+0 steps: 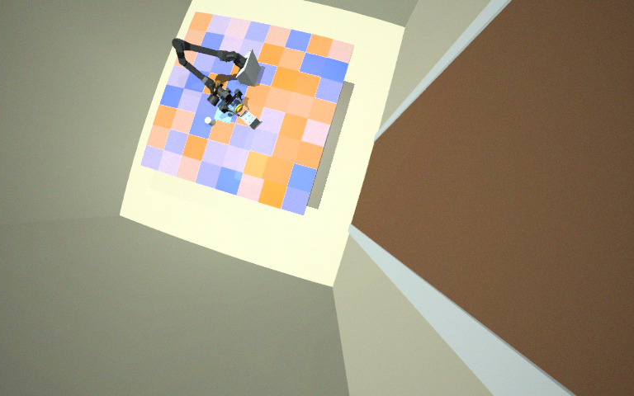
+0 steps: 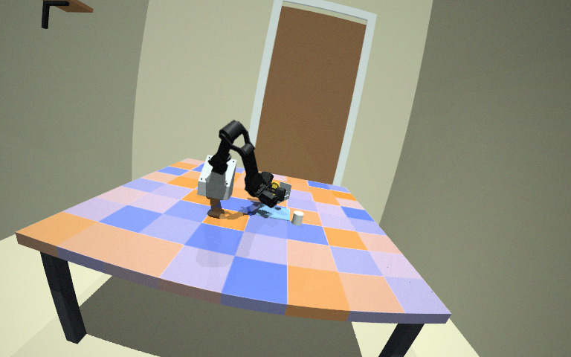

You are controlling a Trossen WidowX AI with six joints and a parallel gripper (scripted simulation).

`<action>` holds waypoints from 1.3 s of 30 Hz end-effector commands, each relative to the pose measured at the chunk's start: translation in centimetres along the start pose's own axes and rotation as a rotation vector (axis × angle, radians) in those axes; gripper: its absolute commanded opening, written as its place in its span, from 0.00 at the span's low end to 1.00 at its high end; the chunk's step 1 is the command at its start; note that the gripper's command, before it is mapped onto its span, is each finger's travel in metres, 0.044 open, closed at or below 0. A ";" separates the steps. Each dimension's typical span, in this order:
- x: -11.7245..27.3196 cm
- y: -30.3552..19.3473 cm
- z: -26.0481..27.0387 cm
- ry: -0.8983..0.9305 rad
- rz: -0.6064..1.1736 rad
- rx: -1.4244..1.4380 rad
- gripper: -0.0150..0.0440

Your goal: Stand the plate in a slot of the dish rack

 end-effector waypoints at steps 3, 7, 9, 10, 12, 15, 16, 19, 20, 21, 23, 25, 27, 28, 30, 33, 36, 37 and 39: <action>-1.4 0.2 0.0 0.004 -0.001 -0.005 0.25; -1.4 0.2 0.0 0.005 -0.001 -0.005 0.25; -1.8 0.2 -0.1 0.004 -0.001 -0.005 0.25; -2.1 0.3 -0.1 0.004 -0.002 -0.006 0.25; -2.5 0.3 -0.1 0.003 -0.003 -0.006 0.25; -2.6 0.3 -0.1 0.003 -0.003 -0.006 0.25; -2.6 0.3 -0.1 0.003 -0.003 -0.006 0.25; -2.9 0.4 -0.1 0.003 -0.003 -0.006 0.25; -3.3 0.4 -0.1 0.003 -0.003 -0.007 0.25; -3.6 0.5 -0.2 0.003 -0.003 -0.007 0.25; -3.8 0.5 -0.2 0.003 -0.004 -0.007 0.25; -3.8 0.5 -0.2 0.003 -0.004 -0.007 0.25; -3.8 0.5 -0.2 0.003 -0.004 -0.007 0.25; -3.9 0.5 -0.2 0.003 -0.004 -0.008 0.25; -4.0 0.6 -0.2 0.003 -0.004 -0.009 0.25; -4.3 -1.0 -0.1 0.002 -0.003 -0.010 0.25; -4.4 -1.7 -0.1 0.001 -0.003 -0.011 0.25; -4.4 -1.7 -0.1 0.001 -0.003 -0.011 0.25; -4.3 -1.6 0.0 0.003 -0.001 -0.013 0.25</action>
Point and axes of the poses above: the point midway between the two fingers, 35 mm back from their tips, its own x axis back along the fingers, its own z axis across the jaws, y = z × x, the point moved 10 cm from there along x, back along the fingers, and after that the axes turned 1 degree about x, right-handed, at the moved point
